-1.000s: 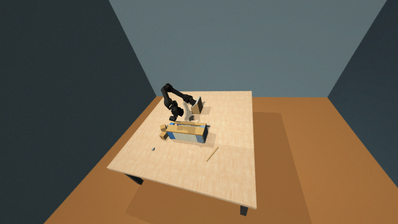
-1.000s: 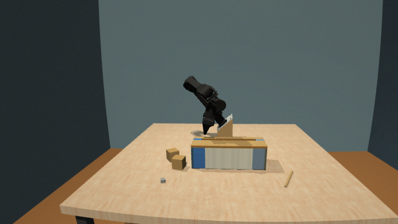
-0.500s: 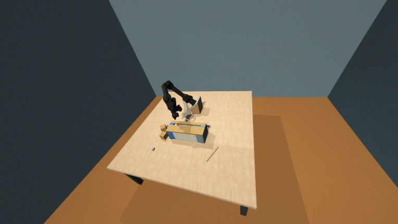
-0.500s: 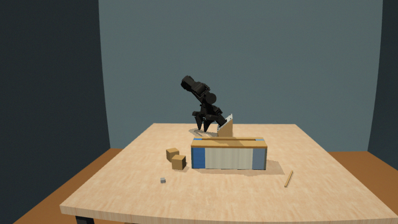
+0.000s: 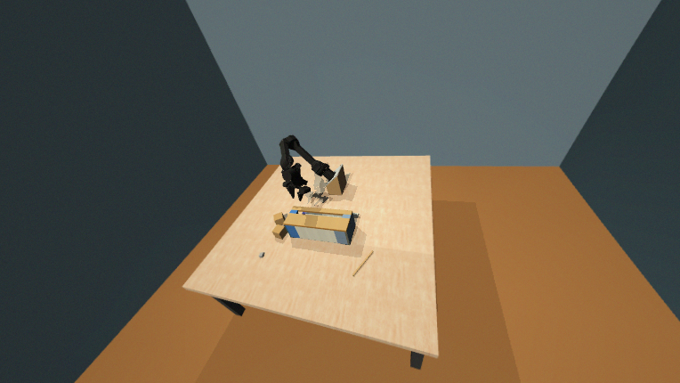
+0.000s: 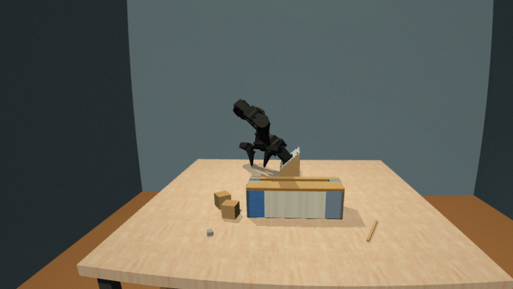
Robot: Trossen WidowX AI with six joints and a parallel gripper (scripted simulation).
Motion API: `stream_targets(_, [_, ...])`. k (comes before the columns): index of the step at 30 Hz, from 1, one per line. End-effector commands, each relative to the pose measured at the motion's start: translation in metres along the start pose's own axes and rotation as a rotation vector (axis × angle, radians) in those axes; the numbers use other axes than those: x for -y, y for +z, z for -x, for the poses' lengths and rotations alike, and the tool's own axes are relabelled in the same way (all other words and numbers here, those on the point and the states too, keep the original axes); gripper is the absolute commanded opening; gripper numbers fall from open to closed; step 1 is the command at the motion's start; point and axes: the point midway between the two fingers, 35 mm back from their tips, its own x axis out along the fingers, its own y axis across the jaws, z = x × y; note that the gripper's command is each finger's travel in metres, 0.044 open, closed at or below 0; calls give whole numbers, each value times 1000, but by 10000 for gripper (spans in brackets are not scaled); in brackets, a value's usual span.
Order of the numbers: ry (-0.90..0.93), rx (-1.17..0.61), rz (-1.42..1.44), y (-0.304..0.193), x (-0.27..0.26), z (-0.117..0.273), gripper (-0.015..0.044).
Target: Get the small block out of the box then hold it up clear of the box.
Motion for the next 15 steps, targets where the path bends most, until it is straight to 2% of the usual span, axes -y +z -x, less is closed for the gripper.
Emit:
stream_targets(1, [-27, -52, 257, 13, -6, -1, 285])
stream_targets(11, [-28, -52, 244, 13, -6, -1, 285])
stream_targets(15, [-44, -40, -58, 14, -5, -6, 285])
